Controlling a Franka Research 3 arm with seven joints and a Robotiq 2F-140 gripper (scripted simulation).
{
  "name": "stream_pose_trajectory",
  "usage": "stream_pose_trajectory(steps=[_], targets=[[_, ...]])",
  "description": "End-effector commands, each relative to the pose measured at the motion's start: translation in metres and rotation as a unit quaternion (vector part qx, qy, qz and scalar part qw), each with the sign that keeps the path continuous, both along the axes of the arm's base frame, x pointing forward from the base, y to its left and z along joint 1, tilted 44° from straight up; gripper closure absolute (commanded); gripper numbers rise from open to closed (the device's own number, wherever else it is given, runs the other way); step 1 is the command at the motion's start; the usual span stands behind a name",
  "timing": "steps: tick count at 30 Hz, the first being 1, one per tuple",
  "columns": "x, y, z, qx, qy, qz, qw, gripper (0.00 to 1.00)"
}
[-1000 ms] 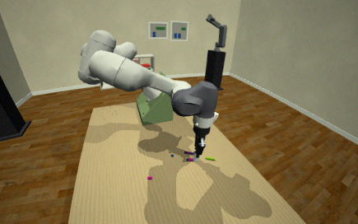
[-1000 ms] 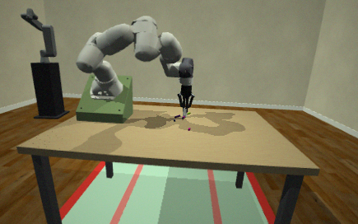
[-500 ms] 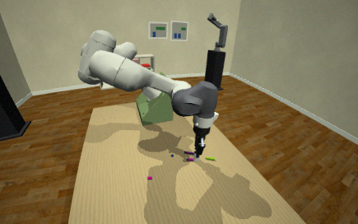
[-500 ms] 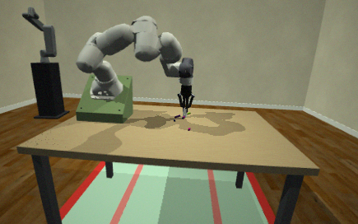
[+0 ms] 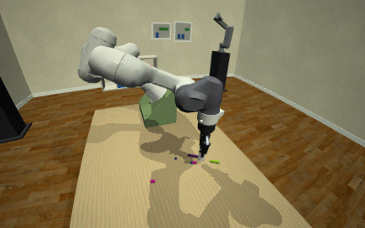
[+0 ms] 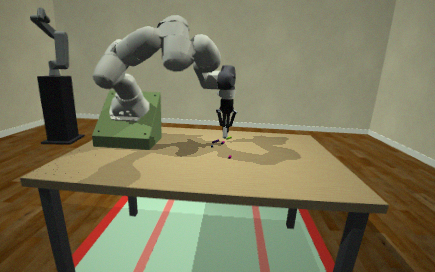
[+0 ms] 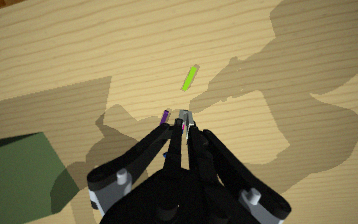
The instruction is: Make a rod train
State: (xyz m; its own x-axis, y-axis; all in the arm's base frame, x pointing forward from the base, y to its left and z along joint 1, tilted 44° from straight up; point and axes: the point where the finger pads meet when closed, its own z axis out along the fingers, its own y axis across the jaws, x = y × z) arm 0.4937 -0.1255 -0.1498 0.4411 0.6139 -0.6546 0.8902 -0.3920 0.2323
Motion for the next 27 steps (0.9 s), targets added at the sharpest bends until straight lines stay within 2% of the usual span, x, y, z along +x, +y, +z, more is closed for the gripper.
stream_pose_trajectory(steps=[1,8,27], targets=[[0.002,0.019,0.02,-0.002,0.003,0.0,1.0,0.97],[0.007,0.047,0.05,-0.002,0.003,0.0,1.0,0.97],[0.007,0.05,0.052,-0.002,0.003,0.0,1.0,0.97]])
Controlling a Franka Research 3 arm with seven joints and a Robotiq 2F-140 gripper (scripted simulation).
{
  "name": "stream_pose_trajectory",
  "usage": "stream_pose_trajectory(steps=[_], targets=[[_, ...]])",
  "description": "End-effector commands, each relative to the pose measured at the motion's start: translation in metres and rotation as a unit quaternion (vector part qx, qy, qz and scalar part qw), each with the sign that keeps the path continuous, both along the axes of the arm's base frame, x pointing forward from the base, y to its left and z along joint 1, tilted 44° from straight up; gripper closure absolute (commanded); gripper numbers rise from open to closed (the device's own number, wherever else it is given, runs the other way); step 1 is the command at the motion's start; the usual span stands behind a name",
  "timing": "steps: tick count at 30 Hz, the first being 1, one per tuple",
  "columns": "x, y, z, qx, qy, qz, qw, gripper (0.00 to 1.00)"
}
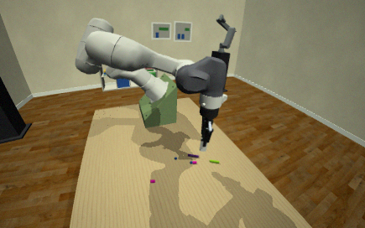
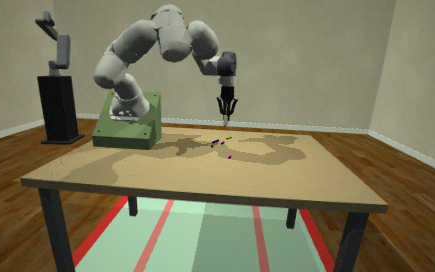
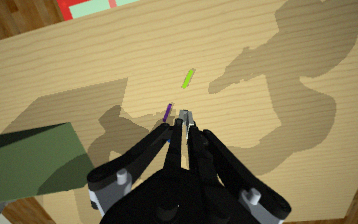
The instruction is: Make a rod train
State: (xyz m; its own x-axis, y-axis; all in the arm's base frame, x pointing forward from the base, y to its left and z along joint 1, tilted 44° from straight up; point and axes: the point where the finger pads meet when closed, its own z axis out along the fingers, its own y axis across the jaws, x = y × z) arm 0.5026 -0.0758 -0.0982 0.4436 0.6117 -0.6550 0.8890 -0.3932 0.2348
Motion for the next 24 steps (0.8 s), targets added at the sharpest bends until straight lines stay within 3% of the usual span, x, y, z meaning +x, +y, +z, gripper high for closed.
stream_pose_trajectory(steps=[1,24], targets=[[-0.0015,0.0,0.0009,-0.001,0.004,0.001,1.0,0.97],[-0.0023,-0.0062,-0.0053,-0.002,-0.002,-0.005,1.0,0.97]])
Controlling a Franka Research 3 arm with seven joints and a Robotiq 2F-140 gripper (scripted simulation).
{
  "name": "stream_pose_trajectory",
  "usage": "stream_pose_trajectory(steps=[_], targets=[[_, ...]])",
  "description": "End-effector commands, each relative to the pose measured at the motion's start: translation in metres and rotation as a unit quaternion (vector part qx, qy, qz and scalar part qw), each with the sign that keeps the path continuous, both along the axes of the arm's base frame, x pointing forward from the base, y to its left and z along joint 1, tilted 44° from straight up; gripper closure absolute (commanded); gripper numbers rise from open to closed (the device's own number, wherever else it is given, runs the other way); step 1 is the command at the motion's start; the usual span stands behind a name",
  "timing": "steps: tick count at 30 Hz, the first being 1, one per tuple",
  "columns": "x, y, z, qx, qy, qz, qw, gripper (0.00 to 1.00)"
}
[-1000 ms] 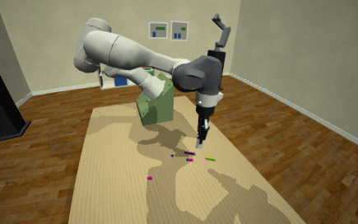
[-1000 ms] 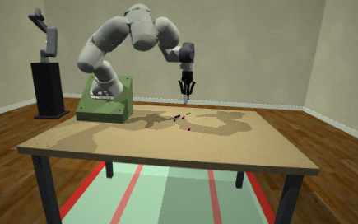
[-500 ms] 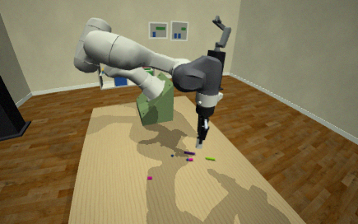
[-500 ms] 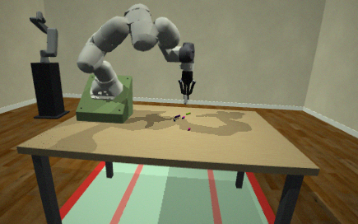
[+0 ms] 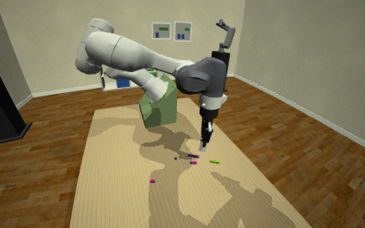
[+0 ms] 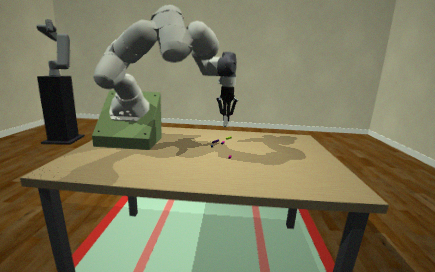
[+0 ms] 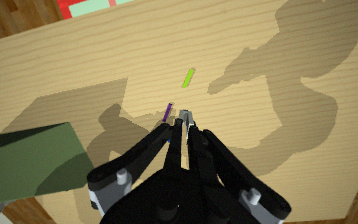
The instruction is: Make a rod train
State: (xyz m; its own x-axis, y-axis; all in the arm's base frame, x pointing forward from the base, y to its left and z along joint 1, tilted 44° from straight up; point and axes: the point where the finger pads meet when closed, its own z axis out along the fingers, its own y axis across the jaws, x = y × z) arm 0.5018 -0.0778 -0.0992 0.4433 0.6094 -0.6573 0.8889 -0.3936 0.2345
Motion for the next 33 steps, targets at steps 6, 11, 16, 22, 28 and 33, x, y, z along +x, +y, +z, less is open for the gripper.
stream_pose_trajectory(steps=[6,11,16,22,28,33], targets=[[-0.004,-0.02,-0.02,-0.001,-0.003,-0.004,1.0,0.97],[-0.005,-0.03,-0.03,-0.001,-0.003,-0.004,1.0,0.97],[-0.007,-0.045,-0.045,-0.001,-0.003,-0.004,1.0,0.97],[-0.009,-0.056,-0.057,-0.001,-0.003,-0.004,1.0,0.97],[-0.009,-0.059,-0.06,-0.001,-0.003,-0.004,1.0,0.97],[-0.009,-0.059,-0.06,-0.001,-0.003,-0.004,1.0,0.97]])
